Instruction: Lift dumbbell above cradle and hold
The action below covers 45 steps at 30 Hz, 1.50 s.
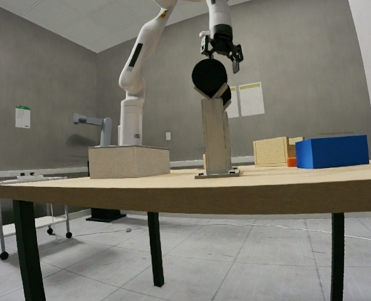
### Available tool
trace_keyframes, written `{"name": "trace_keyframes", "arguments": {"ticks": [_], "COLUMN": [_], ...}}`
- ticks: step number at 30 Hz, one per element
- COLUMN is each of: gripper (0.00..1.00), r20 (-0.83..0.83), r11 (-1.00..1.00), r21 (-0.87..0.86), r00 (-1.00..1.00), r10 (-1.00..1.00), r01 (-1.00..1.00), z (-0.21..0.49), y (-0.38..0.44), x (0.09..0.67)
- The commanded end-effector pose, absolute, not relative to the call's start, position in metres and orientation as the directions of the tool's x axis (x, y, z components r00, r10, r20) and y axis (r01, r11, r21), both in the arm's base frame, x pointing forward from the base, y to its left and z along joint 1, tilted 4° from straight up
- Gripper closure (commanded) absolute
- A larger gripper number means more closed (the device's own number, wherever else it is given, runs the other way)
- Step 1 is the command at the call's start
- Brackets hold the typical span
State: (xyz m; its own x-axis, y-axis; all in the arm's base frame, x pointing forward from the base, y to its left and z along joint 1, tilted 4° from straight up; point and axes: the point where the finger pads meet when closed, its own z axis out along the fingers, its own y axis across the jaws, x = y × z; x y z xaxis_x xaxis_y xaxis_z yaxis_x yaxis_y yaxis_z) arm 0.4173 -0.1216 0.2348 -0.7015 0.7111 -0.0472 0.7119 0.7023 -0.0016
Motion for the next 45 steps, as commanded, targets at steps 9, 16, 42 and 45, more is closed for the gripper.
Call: {"name": "trace_keyframes", "arguments": {"ticks": [9,16,42,45], "gripper": [0.00,0.00,0.00,0.00], "r20": [-0.008,0.006,0.015,0.015], "r11": [0.275,0.169,0.101,0.101], "r21": [0.047,0.055,0.065,0.065], "r00": [-0.275,-0.170,-0.102,-0.102], "r10": [0.961,0.985,0.995,0.995], "r01": [0.960,0.984,0.993,0.993], "z": [0.249,0.252,0.252,0.244], "y": [-0.171,-0.180,-0.186,-0.185], "x": [0.398,0.393,0.393,0.394]}}
